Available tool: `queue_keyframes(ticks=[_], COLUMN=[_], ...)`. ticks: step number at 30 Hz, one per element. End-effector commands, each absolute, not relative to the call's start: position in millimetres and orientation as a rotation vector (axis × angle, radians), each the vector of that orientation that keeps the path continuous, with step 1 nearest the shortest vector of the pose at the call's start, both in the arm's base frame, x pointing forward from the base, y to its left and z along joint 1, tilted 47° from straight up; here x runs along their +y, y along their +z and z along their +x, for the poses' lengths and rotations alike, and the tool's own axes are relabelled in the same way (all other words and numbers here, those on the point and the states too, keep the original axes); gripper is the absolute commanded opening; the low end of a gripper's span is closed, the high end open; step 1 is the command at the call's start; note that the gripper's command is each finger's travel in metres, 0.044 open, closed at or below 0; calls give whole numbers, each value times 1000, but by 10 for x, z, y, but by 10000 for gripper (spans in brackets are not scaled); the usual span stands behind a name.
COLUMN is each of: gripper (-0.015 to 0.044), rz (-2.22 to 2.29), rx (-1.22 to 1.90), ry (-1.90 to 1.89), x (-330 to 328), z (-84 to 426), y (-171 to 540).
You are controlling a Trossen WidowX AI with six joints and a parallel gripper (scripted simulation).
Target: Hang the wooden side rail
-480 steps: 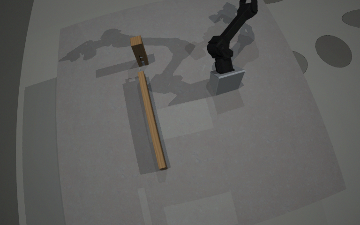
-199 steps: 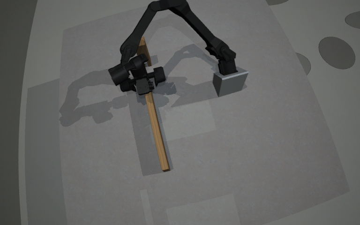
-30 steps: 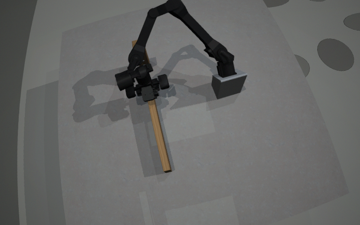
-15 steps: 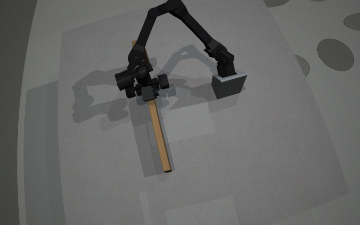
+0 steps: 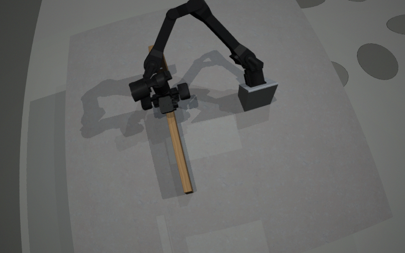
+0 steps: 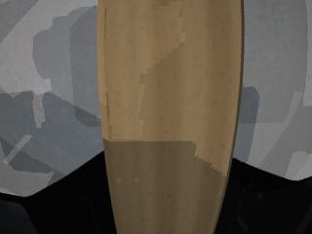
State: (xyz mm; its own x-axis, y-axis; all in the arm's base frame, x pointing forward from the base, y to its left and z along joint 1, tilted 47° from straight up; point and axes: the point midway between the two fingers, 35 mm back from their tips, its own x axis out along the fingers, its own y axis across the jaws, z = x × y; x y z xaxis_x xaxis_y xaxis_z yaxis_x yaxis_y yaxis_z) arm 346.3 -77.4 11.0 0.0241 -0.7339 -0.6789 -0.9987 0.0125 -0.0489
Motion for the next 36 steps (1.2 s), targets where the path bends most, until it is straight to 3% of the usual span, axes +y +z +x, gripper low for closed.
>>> queue_keyframes(ticks=[1,36], gripper=[0,0], rz=[-1784,-1784], rx=[1753,1753], ry=[651,652], x=[-726,-683], z=[3472,3470], y=[126,165])
